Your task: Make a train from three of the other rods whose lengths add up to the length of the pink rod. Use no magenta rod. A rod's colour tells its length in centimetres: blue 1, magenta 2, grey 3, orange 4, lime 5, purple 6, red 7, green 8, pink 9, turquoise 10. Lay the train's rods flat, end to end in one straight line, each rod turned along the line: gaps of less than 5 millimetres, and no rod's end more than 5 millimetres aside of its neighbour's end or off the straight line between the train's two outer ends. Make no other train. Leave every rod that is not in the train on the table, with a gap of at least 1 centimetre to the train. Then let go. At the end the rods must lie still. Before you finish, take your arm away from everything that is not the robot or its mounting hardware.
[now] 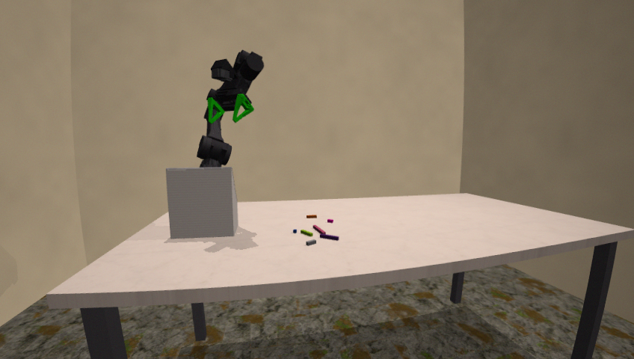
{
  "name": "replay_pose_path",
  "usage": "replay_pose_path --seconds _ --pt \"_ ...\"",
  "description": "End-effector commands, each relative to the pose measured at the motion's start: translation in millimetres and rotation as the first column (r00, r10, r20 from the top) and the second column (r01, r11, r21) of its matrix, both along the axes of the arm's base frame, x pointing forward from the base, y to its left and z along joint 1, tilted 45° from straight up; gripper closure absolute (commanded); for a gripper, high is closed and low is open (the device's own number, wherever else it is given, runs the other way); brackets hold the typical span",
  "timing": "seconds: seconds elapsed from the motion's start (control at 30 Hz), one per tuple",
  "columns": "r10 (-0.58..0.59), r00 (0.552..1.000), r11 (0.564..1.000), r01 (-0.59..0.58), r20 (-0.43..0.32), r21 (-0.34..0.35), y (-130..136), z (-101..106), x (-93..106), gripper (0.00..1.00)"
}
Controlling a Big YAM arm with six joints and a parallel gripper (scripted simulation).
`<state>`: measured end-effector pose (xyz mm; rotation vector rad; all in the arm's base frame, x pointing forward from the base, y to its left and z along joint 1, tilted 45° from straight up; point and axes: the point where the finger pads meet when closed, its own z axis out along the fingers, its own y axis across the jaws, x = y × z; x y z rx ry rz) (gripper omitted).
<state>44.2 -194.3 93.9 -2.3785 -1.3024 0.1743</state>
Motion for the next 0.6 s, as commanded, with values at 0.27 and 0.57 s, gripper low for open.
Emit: replay_pose_path --seconds 0.27,0.57 --pt "-0.001 1.000 1.000 0.001 0.002 -0.006 -2.5 1.3 0.7 0.00" --pt "0.002 1.000 0.999 -0.001 0.014 -0.040 -15.3 8.4 5.4 0.00"
